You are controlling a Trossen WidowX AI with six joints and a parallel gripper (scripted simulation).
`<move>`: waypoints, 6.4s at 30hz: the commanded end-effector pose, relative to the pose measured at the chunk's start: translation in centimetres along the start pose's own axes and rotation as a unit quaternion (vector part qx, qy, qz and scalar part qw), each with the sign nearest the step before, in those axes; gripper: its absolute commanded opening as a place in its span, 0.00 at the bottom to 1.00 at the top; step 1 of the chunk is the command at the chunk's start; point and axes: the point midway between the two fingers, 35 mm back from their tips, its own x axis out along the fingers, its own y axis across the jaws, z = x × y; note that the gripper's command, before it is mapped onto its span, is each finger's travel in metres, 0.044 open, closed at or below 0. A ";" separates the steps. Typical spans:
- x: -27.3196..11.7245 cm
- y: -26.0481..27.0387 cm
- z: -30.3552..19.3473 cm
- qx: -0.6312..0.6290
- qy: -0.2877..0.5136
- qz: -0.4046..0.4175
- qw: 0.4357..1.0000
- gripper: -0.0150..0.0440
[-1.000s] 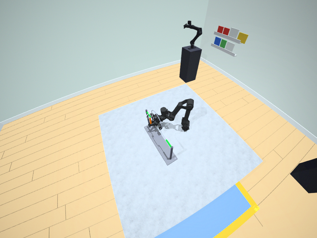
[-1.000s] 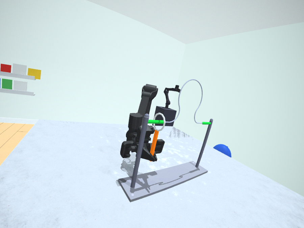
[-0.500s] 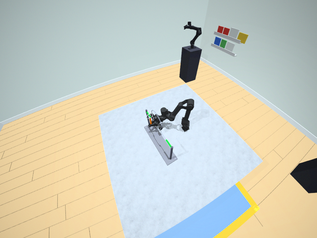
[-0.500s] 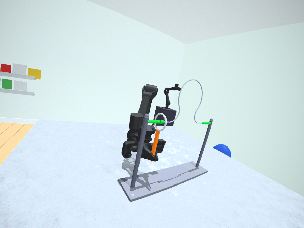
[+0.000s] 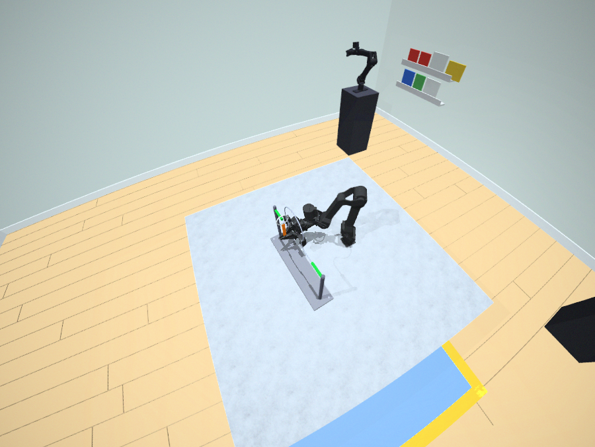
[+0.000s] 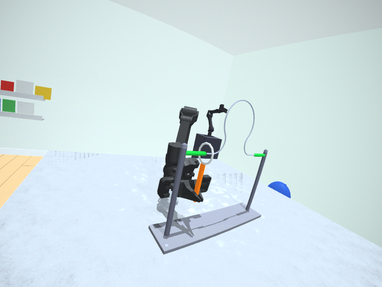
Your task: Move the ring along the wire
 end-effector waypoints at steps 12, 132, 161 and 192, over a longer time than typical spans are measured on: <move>-0.1 2.0 0.0 0.018 0.002 -0.001 1.000 0.00; -8.5 15.4 23.9 0.786 0.177 0.266 0.529 0.00; -8.4 15.4 23.5 0.699 0.213 0.223 0.646 0.00; -8.3 15.4 21.8 0.548 0.245 0.157 0.785 0.00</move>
